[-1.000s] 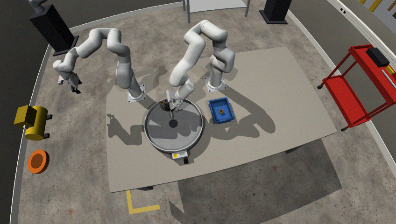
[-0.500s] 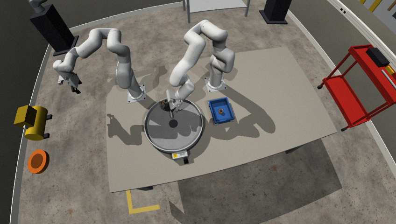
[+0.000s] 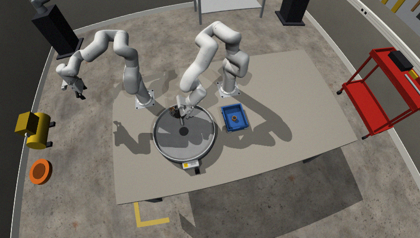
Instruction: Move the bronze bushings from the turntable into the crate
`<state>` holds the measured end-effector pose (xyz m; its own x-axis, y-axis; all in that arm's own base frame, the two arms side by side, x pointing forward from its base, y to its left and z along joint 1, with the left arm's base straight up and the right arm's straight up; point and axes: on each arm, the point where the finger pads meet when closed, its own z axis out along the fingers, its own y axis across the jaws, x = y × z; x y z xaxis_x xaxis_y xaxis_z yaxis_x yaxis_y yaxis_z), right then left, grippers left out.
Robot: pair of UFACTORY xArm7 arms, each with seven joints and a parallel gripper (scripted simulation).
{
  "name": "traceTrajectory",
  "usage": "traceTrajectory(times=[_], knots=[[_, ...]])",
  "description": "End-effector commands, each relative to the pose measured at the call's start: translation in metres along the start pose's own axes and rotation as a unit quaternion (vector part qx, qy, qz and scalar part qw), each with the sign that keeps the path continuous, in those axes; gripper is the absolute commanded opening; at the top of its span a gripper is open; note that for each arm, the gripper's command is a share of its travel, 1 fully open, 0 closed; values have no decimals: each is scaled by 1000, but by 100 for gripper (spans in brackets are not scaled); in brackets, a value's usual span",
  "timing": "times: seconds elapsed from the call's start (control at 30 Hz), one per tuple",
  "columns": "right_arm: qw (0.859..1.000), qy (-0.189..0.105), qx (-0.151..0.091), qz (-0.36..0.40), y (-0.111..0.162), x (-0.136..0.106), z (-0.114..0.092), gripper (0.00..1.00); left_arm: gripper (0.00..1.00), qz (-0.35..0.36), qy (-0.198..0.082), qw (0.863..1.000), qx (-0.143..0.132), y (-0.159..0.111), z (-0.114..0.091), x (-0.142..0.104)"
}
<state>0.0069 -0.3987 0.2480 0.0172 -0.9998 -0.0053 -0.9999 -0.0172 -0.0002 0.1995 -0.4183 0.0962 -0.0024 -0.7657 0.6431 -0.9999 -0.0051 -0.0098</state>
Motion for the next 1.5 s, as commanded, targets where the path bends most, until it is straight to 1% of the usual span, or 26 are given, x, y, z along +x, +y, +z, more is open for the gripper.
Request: traceTrajectory(times=[0.0, 0.37, 0.43, 0.87, 1.07, 1.47], knots=[[1000, 3, 0, 0, 0, 1, -2, 100, 0, 1, 1, 1000, 0, 0, 0, 1], [1000, 3, 0, 0, 0, 1, -2, 100, 0, 1, 1, 1000, 0, 0, -1, 2], [1000, 3, 0, 0, 0, 1, -2, 100, 0, 1, 1, 1000, 0, 0, -4, 4], [1000, 3, 0, 0, 0, 1, -2, 100, 0, 1, 1, 1000, 0, 0, -42, 37], [1000, 3, 0, 0, 0, 1, -2, 100, 0, 1, 1, 1000, 0, 0, -46, 39], [1000, 3, 0, 0, 0, 1, -2, 100, 0, 1, 1, 1000, 0, 0, -46, 39]])
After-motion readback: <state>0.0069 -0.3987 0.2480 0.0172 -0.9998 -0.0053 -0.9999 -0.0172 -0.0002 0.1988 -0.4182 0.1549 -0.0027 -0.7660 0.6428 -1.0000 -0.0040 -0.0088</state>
